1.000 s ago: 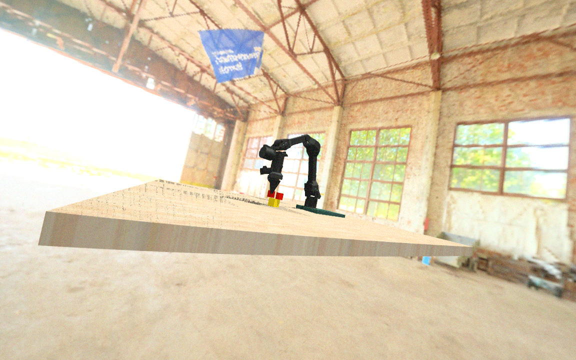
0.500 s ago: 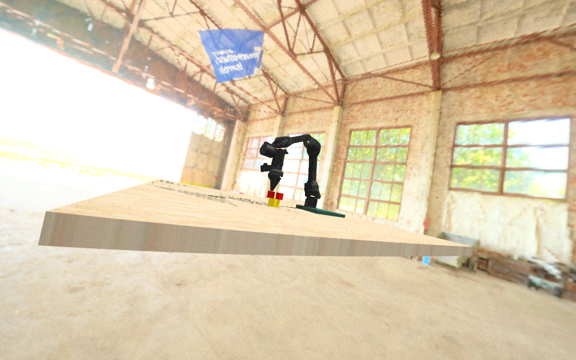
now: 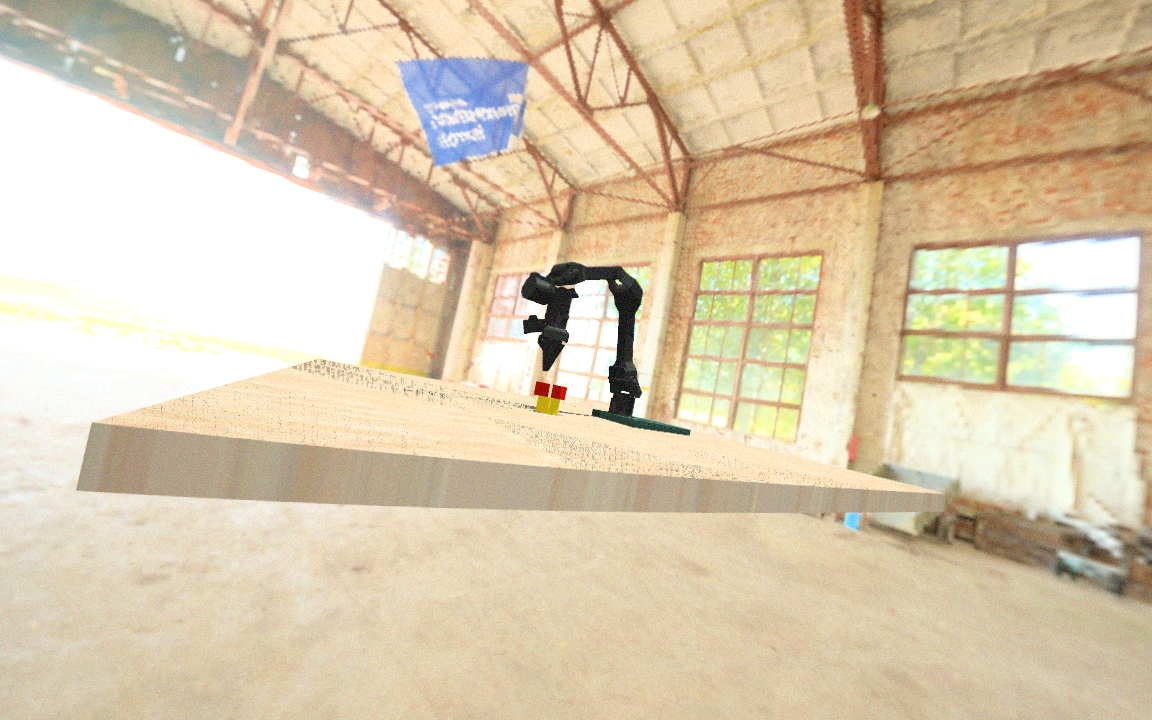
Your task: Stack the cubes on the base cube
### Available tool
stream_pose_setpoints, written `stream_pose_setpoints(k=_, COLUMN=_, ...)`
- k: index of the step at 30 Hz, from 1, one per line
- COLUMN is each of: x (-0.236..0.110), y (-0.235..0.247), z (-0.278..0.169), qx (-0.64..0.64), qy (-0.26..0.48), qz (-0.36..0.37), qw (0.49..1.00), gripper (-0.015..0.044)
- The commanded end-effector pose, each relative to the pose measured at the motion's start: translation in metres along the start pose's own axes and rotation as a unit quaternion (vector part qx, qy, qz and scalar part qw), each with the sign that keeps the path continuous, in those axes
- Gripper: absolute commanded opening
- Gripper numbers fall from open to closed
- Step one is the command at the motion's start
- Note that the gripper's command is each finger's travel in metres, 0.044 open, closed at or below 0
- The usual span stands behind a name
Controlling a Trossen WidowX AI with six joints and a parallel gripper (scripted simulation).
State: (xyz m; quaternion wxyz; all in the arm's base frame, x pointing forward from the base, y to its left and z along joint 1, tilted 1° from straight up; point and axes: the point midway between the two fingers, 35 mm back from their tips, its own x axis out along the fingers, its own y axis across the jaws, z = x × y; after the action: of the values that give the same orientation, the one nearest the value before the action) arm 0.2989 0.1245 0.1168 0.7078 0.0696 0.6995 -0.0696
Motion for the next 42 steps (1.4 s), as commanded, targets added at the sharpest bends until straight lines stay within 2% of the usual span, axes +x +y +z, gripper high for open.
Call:
stream_pose_setpoints(k=1, x=-0.007, y=0.0, z=0.0, qx=0.0, qy=0.001, qz=0.0, qw=1.0, gripper=0.0205)
stream_pose_setpoints(k=11, x=-0.022, y=0.0, z=0.0, qx=0.0, qy=0.001, qz=0.0, qw=1.0, gripper=0.0205)
stream_pose_setpoints(k=15, x=-0.022, y=0.009, z=-0.006, qx=0.0, qy=-0.001, qz=0.001, qw=1.0, gripper=0.031)
stream_pose_setpoints(k=19, x=-0.023, y=0.053, z=-0.05, qx=0.0, qy=0.001, qz=0.003, qw=1.0, gripper=0.04)
stream_pose_setpoints(k=24, x=-0.025, y=0.091, z=-0.107, qx=0.0, qy=0.003, qz=0.004, qw=1.0, gripper=0.04)
stream_pose_setpoints(k=42, x=-0.025, y=0.092, z=-0.11, qx=0.0, qy=0.003, qz=0.004, qw=1.0, gripper=0.04)
